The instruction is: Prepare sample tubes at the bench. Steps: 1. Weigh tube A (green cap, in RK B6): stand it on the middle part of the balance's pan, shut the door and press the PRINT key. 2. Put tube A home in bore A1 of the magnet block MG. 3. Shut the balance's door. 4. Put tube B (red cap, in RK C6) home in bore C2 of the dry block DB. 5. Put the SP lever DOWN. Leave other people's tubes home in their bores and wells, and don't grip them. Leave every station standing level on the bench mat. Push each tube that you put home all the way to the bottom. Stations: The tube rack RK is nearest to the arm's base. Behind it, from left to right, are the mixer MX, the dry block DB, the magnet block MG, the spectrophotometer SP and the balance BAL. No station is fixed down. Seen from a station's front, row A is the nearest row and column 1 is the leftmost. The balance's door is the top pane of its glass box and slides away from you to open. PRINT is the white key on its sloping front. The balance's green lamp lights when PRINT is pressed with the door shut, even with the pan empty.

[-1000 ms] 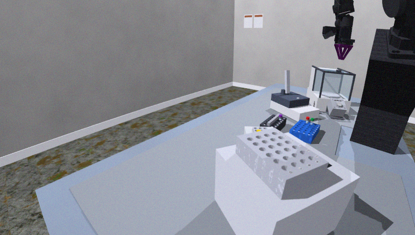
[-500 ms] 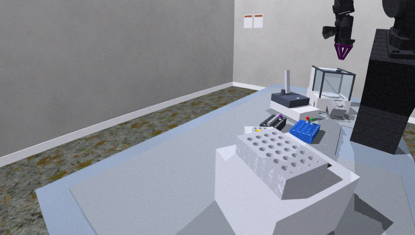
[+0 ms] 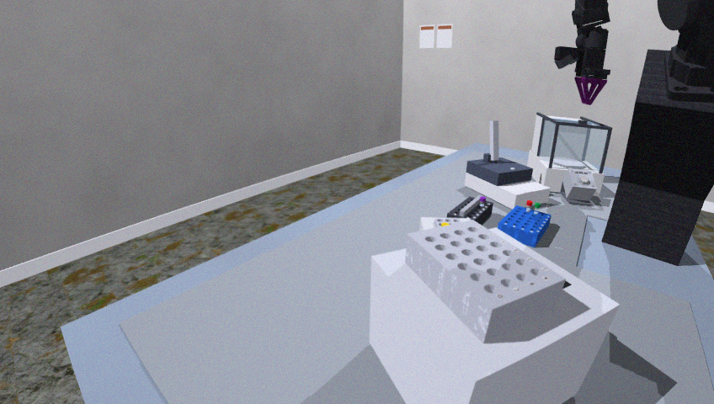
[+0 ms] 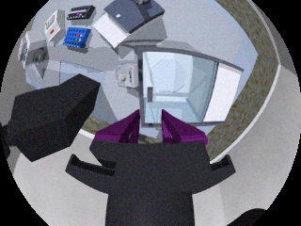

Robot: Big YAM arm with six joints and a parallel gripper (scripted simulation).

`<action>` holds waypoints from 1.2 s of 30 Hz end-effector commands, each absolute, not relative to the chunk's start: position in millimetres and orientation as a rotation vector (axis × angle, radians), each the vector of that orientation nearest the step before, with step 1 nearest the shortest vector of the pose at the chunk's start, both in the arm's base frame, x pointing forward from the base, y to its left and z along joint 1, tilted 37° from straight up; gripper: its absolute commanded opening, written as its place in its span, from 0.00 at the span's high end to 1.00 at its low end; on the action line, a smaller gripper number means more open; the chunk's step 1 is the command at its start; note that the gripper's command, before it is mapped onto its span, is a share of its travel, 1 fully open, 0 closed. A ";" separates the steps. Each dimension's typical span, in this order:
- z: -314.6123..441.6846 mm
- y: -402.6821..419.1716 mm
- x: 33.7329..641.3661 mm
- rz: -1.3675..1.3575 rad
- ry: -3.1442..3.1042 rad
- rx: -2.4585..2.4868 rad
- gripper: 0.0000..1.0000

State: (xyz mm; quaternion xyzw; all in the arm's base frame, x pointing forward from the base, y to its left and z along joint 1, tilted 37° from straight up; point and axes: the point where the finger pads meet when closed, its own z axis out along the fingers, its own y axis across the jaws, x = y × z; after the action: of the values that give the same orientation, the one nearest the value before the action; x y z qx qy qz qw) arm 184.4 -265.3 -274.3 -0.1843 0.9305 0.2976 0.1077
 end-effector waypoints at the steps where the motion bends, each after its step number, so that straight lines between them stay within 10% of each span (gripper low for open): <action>1: -286.8 -251.8 187.0 0.896 2.743 -0.541 0.70; 36: -324.2 -224.6 191.2 0.891 2.744 -0.543 0.70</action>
State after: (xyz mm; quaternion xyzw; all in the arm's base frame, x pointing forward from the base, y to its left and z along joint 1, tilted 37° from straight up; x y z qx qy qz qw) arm 188.5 -232.0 -317.3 -0.1865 0.9294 0.3002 0.1067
